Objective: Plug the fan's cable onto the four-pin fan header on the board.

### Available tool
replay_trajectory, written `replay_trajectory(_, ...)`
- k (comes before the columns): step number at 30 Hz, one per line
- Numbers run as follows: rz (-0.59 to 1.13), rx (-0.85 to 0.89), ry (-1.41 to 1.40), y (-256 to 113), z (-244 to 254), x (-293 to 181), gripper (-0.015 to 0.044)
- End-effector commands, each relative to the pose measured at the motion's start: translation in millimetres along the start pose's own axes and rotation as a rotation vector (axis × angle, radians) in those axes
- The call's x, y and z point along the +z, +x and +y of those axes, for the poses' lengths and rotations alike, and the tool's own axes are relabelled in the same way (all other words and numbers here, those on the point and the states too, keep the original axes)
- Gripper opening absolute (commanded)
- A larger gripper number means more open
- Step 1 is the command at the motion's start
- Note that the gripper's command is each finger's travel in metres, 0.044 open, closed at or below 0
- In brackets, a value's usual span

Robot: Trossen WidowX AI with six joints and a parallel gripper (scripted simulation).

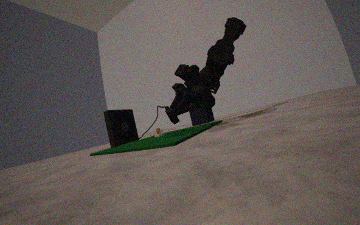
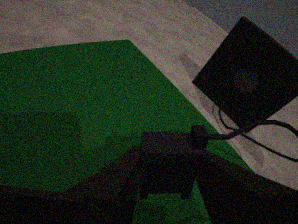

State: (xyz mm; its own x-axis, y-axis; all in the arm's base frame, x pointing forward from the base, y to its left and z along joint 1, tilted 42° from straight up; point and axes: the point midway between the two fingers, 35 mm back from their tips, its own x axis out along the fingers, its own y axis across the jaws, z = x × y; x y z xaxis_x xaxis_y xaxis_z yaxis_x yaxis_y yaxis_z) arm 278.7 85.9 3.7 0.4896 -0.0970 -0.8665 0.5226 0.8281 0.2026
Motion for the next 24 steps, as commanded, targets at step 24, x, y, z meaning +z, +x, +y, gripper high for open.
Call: replay_trajectory(24,-0.312,0.135,0.178,-26,2,1,0.0)
